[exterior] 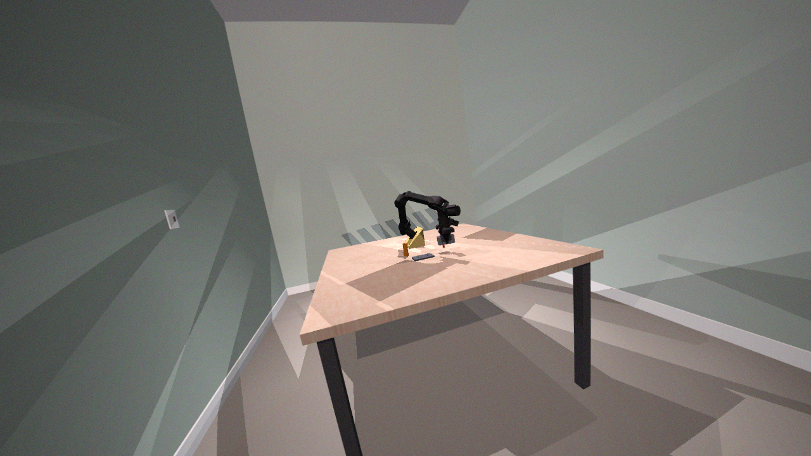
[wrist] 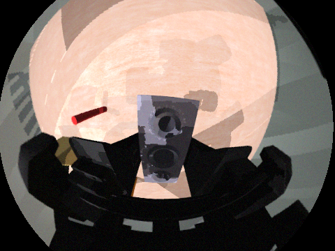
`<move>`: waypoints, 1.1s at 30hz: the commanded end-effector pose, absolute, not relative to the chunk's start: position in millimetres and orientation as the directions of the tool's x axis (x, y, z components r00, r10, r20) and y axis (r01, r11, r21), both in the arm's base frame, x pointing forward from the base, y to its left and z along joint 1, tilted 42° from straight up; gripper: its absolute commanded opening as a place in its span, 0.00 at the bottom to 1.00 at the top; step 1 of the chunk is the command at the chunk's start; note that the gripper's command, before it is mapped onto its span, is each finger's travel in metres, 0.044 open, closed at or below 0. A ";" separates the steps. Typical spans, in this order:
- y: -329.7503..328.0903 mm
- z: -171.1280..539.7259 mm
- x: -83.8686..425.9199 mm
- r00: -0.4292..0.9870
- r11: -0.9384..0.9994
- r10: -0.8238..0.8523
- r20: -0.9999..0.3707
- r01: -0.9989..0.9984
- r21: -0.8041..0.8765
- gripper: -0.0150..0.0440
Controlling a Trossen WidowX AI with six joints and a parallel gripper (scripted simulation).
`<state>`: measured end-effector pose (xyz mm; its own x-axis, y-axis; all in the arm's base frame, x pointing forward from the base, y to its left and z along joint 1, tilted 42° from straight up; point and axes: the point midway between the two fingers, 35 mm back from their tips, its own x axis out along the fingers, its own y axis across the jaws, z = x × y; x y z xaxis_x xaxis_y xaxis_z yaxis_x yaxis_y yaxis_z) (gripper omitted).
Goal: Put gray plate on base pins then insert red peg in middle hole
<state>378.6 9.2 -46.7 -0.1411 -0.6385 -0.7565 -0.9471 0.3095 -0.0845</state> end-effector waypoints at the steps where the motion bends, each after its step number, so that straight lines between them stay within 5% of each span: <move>1: 19.7 -36.2 381.2 -0.140 0.314 -0.633 -0.761 -0.945 -0.087 0.25; 33: 30.2 21.1 384.3 -0.142 0.298 -0.632 -0.762 -0.952 -0.070 0.25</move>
